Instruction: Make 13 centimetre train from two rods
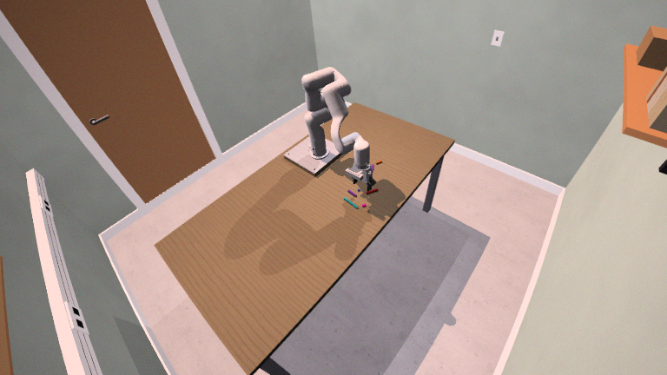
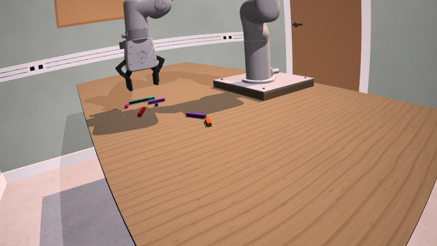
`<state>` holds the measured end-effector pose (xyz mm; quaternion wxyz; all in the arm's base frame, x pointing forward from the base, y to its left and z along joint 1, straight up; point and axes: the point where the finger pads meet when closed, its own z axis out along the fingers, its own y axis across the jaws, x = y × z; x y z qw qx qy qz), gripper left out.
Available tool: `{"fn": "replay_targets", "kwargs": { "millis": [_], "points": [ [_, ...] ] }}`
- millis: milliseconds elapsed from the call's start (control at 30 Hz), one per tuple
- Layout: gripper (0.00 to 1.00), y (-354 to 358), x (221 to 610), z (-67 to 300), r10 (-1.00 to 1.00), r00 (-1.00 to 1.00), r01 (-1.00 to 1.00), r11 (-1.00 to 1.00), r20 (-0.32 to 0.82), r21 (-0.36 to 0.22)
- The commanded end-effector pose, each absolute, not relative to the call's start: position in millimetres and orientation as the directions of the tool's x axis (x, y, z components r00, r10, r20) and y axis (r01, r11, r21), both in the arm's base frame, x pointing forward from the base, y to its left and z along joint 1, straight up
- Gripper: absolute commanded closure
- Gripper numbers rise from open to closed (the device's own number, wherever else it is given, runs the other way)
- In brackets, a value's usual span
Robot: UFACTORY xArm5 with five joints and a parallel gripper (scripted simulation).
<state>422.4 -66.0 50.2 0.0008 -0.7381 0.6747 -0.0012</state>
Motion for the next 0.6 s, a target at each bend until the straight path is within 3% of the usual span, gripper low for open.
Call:
{"fn": "replay_targets", "kwargs": {
  "millis": [0, 567],
  "points": [
    [0.00, -68.7, 420.5, 52.2, -0.982, 0.191, -0.982, -0.191, 0.002, -0.006],
    [0.00, -79.9, 405.0, 55.4, -0.781, 0.625, -0.781, -0.625, 0.005, -0.004]
  ]
}}
